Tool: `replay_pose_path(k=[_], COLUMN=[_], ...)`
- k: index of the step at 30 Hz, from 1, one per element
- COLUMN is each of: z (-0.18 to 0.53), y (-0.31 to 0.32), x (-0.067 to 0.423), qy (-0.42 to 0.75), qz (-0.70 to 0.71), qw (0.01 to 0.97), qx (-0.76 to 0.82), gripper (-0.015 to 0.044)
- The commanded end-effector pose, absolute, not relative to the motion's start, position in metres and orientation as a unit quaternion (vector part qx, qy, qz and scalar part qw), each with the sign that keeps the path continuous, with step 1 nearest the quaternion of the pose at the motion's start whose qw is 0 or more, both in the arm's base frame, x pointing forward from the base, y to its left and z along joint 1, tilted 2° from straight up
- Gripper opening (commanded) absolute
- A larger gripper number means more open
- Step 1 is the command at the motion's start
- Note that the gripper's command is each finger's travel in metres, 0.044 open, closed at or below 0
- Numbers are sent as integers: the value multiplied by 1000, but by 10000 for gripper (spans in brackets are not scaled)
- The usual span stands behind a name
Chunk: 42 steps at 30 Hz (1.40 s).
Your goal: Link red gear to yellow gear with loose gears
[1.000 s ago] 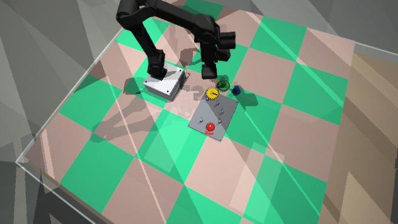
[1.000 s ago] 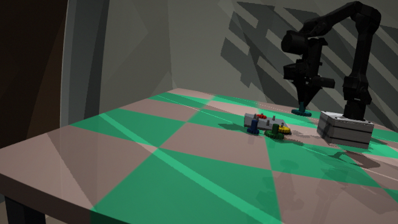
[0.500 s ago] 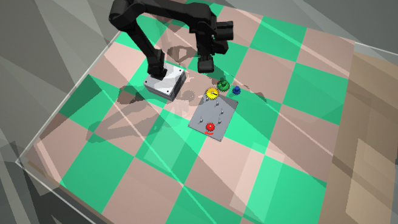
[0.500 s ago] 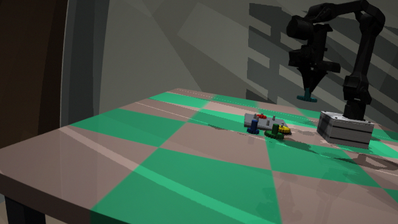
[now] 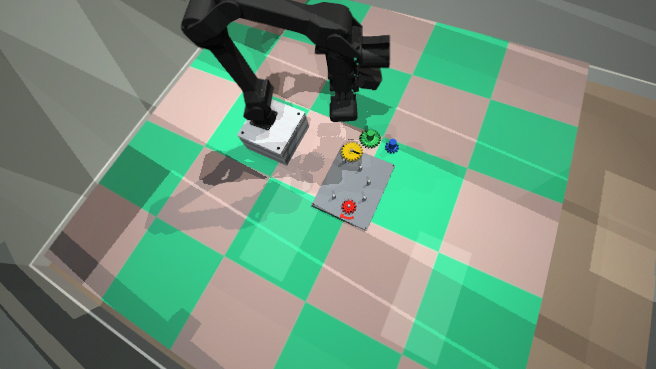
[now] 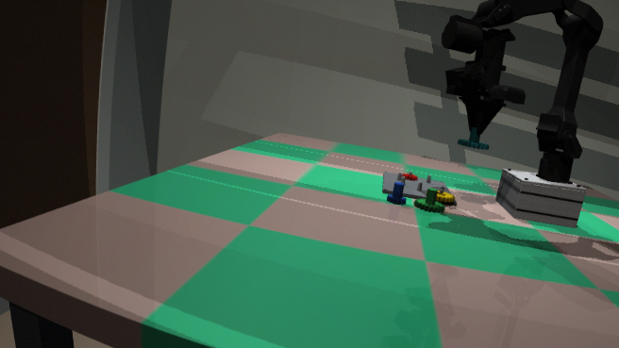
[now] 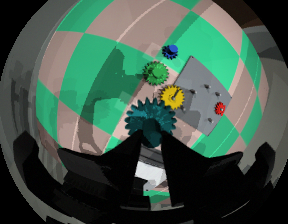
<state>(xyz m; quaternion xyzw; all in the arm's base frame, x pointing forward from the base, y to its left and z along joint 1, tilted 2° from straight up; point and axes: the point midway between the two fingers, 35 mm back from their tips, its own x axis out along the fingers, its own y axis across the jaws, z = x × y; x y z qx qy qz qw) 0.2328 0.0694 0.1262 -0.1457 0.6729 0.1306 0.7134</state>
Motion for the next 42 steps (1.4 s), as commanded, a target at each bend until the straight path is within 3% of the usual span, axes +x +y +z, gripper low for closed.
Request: replay_pose_path(k=[1, 42], z=[122, 94], y=[65, -9], x=[240, 315], qy=[677, 674], qz=[130, 128], qw=[710, 713], qx=[-145, -146], gripper=[0, 0])
